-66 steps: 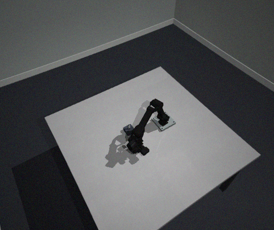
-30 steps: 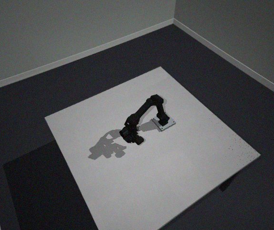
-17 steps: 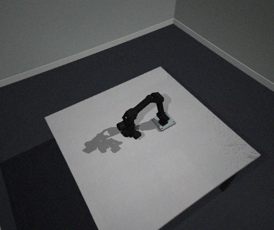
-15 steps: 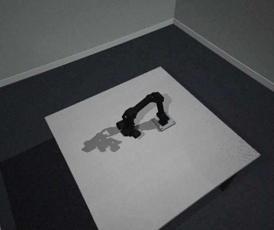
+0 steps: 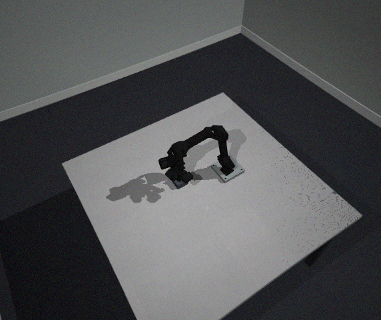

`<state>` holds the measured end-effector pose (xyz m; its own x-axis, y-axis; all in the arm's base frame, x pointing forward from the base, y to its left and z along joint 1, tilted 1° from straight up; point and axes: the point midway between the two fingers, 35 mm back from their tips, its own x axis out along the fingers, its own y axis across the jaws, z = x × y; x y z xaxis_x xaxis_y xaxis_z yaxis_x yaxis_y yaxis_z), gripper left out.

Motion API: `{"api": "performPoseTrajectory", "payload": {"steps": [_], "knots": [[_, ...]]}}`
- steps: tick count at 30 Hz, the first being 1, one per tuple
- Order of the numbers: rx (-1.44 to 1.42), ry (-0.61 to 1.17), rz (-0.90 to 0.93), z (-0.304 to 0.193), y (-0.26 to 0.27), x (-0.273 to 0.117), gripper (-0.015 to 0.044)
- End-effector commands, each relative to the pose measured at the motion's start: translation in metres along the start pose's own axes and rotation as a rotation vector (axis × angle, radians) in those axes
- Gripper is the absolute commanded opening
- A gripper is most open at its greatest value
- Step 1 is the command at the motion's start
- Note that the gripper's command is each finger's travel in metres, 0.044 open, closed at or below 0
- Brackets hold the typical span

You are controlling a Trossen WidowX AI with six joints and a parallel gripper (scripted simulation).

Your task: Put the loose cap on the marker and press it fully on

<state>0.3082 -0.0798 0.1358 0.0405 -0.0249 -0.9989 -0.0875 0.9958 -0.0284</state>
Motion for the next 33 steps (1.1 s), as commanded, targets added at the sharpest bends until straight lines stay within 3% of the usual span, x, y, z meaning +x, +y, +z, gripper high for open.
{"api": "performPoseTrajectory", "payload": {"steps": [1, 14, 33], "knots": [[-0.005, 0.000, 0.005, -0.009, -0.012, -0.005, 0.0000], [-0.006, 0.004, 0.008, -0.032, -0.039, -0.013, 0.0000], [-0.006, 0.004, 0.008, -0.031, -0.039, 0.010, 0.0000]]}}
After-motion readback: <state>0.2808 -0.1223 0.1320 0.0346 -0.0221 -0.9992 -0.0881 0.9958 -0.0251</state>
